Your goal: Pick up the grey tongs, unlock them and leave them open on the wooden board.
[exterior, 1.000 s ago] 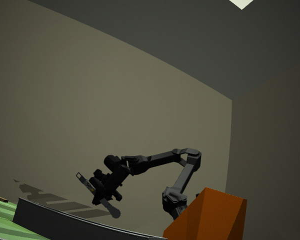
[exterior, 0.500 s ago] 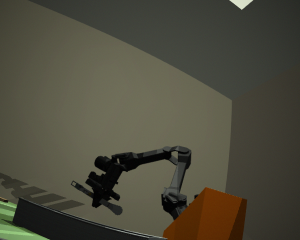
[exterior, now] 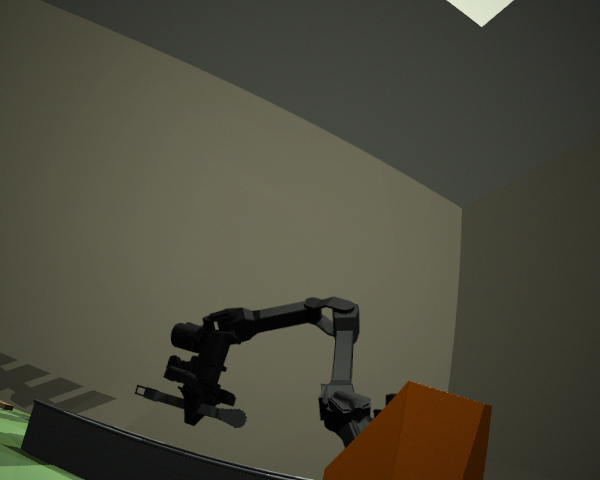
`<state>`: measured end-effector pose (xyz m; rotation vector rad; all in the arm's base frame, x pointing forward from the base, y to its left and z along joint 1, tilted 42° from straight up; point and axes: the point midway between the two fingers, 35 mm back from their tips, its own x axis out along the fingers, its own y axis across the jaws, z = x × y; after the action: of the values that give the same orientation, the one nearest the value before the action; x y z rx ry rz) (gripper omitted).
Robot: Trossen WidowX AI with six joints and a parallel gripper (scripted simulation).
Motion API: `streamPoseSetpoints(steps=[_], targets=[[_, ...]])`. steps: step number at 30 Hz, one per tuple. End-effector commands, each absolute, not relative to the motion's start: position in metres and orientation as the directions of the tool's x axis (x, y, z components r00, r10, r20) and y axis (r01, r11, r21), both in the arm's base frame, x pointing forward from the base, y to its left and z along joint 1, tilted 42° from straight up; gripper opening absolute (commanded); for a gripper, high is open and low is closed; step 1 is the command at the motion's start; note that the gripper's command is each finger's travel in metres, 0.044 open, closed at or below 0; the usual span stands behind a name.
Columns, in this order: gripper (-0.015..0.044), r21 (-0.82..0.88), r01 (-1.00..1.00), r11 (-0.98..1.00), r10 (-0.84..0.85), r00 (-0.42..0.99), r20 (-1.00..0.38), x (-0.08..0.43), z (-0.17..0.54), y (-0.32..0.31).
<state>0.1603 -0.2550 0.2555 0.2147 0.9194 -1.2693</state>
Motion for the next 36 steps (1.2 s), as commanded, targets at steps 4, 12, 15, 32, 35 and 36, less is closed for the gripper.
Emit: streamPoseSetpoints(steps=[4, 12, 15, 32, 35, 36], targets=[[-0.0150, -0.334, 0.890, 0.310, -0.680, -0.038, -0.732, 0.158, 0.259, -0.256], [-0.0150, -0.335, 0.890, 0.309, -0.676, -0.042, -0.735, 0.158, 0.259, -0.256], [-0.0150, -0.335, 0.890, 0.309, -0.676, -0.042, -0.736, 0.158, 0.257, -0.257], [-0.0150, -0.335, 0.890, 0.309, -0.676, -0.043, -0.736, 0.159, 0.237, -0.277], [-0.0150, -0.335, 0.890, 0.309, -0.676, -0.043, -0.735, 0.158, 0.234, -0.280], [-0.0150, -0.335, 0.890, 0.309, -0.676, -0.043, -0.735, 0.158, 0.232, -0.281]])
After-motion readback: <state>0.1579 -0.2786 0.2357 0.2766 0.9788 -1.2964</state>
